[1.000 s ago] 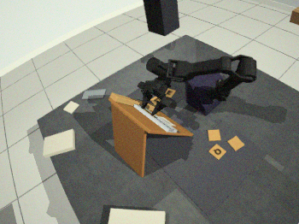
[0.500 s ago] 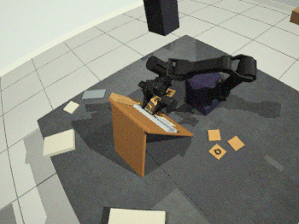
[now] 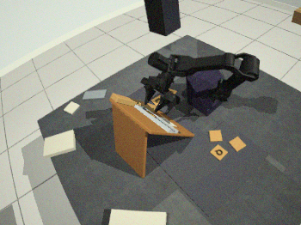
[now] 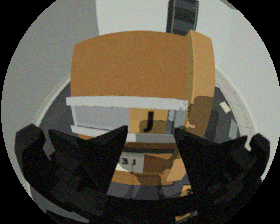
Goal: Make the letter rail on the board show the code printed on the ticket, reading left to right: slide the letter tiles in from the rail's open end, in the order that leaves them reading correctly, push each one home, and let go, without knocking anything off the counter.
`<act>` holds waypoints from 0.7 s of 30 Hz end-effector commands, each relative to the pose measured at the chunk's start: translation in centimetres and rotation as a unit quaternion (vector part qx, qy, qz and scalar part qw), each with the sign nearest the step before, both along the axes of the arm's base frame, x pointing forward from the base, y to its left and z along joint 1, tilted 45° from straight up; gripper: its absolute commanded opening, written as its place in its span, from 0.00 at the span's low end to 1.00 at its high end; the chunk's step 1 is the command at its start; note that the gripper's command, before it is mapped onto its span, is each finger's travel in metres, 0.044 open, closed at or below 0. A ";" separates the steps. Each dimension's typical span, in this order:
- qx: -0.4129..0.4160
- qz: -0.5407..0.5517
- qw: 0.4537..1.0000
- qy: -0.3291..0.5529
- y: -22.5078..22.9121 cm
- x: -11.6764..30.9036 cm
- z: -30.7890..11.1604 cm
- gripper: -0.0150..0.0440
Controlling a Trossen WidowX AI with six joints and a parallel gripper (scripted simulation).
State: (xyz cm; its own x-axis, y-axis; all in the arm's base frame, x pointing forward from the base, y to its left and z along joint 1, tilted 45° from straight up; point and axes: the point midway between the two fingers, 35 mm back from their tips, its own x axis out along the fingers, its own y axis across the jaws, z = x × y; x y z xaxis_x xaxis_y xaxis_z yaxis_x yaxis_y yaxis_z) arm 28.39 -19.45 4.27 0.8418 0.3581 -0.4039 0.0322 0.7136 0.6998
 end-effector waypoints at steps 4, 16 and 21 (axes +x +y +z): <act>-0.001 0.001 1.000 -0.002 -0.2 -0.5 0.2 0.75; -0.001 0.001 1.000 -0.002 -0.5 -1.5 0.4 0.75; -0.001 0.001 1.000 -0.002 -0.6 -1.7 0.6 0.75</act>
State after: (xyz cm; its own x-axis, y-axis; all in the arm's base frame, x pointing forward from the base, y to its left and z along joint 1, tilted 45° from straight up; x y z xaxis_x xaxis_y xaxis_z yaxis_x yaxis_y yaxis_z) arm 26.71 -20.00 4.60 0.8408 0.3592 -0.4050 0.0336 0.7122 0.7012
